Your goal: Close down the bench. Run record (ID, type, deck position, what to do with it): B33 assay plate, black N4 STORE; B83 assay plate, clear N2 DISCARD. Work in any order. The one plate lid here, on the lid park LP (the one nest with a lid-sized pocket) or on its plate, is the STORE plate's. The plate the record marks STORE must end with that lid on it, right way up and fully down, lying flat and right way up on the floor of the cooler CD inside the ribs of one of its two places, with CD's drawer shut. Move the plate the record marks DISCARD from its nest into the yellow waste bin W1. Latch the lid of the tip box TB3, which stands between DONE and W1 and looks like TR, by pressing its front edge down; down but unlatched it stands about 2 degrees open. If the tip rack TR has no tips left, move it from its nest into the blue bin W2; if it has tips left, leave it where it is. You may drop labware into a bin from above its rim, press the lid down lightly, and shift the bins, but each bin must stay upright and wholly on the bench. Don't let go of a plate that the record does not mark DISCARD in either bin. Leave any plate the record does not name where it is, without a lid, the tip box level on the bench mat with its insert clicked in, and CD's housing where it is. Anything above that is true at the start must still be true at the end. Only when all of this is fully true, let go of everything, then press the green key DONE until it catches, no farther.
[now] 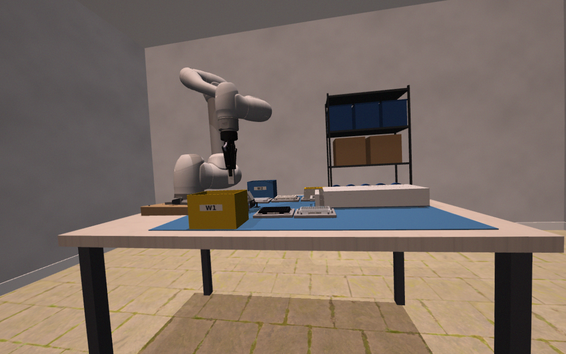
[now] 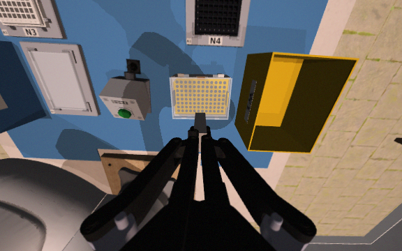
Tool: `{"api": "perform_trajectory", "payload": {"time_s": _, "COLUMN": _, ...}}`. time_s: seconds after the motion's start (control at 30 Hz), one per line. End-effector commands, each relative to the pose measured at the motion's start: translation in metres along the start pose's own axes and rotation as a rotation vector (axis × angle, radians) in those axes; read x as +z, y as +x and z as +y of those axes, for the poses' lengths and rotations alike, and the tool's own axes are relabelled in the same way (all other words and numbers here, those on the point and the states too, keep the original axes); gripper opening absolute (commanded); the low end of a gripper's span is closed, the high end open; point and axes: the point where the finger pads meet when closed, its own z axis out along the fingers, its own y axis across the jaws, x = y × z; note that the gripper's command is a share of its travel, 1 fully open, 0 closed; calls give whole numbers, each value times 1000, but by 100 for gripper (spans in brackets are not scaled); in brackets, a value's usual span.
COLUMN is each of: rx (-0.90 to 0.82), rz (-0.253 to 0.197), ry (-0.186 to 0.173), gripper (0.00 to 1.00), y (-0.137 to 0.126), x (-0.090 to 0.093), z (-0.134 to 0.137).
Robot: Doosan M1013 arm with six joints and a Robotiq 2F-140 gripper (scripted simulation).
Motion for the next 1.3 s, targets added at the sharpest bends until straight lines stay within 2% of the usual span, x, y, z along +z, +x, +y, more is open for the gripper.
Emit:
{"api": "perform_trajectory", "payload": {"time_s": 0.0, "rx": 0, "rz": 1, "ry": 0, "gripper": 0, "y": -10, "x": 12, "z": 0}}
{"api": "perform_trajectory", "payload": {"time_s": 0.17, "rx": 0, "rz": 1, "ry": 0, "gripper": 0, "y": -16, "x": 19, "z": 0}}
{"api": "perform_trajectory", "payload": {"time_s": 0.7, "rx": 0, "rz": 1, "ry": 0, "gripper": 0, "y": -16, "x": 23, "z": 0}}
{"api": "perform_trajectory", "payload": {"time_s": 1.27, "rx": 0, "rz": 1, "ry": 0, "gripper": 0, "y": -16, "x": 43, "z": 0}}
